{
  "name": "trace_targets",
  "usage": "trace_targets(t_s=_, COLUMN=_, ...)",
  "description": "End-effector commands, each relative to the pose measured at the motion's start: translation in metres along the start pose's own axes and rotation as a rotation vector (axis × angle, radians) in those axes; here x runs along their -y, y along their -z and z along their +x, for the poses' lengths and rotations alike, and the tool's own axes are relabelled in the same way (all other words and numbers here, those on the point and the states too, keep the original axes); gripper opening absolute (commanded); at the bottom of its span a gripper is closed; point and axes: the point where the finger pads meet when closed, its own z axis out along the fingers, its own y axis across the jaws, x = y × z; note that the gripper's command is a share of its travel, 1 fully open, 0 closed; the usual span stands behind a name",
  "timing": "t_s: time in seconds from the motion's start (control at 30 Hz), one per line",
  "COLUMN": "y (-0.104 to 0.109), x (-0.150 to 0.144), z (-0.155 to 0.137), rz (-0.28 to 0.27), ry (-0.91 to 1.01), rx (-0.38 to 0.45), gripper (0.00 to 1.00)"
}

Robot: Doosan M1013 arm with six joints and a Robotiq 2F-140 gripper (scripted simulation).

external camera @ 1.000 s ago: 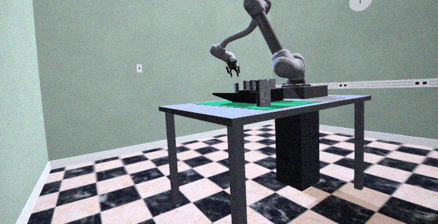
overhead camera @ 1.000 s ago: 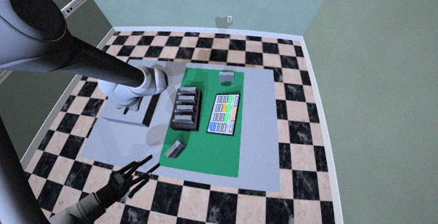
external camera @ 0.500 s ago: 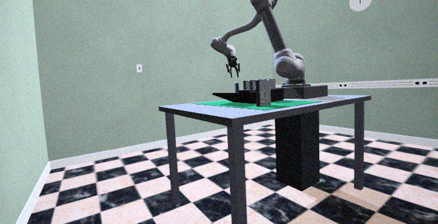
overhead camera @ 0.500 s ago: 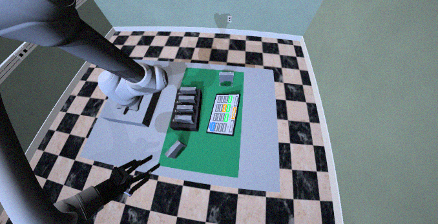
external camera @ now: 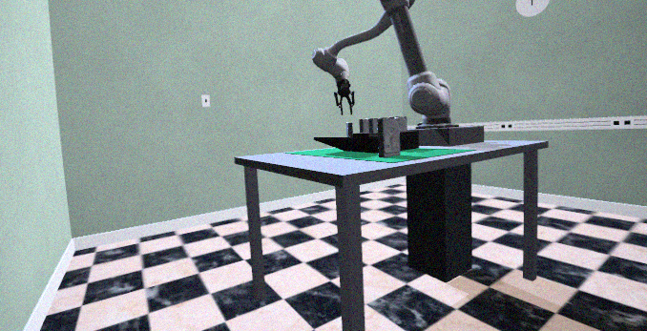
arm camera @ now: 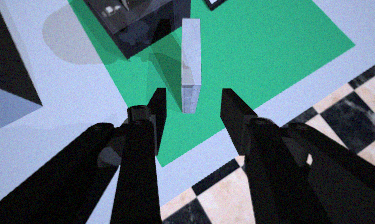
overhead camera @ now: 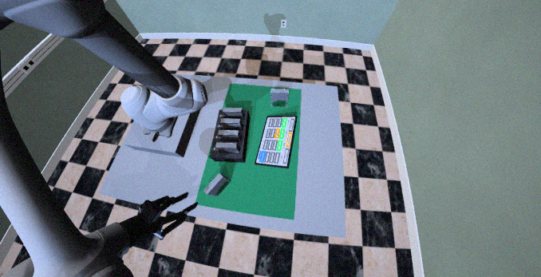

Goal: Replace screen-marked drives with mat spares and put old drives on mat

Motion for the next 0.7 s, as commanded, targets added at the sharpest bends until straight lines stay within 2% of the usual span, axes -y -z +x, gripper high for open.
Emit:
trace_targets(t_s=0.0, y=-0.0002, x=0.0002, z=0.0001, rz=0.002, ry=-0.002, rx=0.076, gripper=0.40)
trace_targets(t_s=0.03, y=-0.0005, x=0.0004, z=0.0001, rz=0.003, ry=-0.002, rx=0.103, gripper=0.40)
trace_targets(t_s=0.1, y=-0.0005, x=0.0004, z=0.0001, rz=0.003, ry=-0.002, rx=0.103, gripper=0.40)
trace_targets(t_s=0.3, y=0.0003, x=-0.0001, z=0.0002, rz=0.000, ry=-0.001, rx=0.214, gripper=0.40)
trace_targets(t_s=0.67, y=0.0004, x=-0.0001, z=0.0002, rz=0.000, ry=-0.001, rx=0.244, gripper=0.40)
